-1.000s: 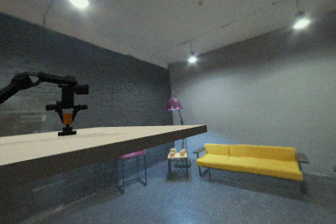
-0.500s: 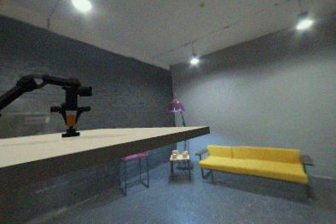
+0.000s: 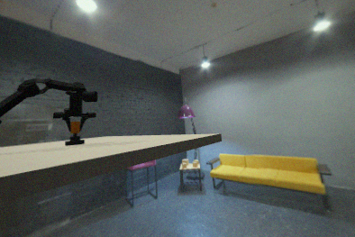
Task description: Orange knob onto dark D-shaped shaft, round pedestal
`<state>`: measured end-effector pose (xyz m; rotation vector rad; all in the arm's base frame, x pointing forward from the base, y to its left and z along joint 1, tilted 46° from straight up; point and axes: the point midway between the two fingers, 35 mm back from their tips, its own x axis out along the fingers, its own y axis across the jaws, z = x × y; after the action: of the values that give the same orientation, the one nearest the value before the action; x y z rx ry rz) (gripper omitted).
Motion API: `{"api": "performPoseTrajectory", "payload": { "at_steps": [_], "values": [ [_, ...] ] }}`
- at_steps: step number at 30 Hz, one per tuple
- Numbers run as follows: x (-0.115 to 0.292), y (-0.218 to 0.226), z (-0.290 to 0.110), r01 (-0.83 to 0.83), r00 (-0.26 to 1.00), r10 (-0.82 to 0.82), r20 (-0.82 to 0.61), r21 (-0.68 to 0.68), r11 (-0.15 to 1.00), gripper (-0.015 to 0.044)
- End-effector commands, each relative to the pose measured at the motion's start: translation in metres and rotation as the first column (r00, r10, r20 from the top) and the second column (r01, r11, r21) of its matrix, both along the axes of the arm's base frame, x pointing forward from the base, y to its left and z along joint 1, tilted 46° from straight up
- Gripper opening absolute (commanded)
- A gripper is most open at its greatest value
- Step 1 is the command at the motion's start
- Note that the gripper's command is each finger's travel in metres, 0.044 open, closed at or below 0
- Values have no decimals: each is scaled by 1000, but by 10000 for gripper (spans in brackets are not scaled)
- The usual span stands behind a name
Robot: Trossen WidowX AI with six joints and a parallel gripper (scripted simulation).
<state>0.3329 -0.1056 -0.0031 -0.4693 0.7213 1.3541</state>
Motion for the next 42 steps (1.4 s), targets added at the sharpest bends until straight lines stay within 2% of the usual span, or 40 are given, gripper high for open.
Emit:
{"api": "performPoseTrajectory", "payload": {
  "at_steps": [1, 42],
  "values": [
    [0, -6, 3, -32, 999, 32, 37, -9, 999, 0],
    [1, -3, -1, -73, 994, 74, 79, -15, 997, 0]
  ]
}}
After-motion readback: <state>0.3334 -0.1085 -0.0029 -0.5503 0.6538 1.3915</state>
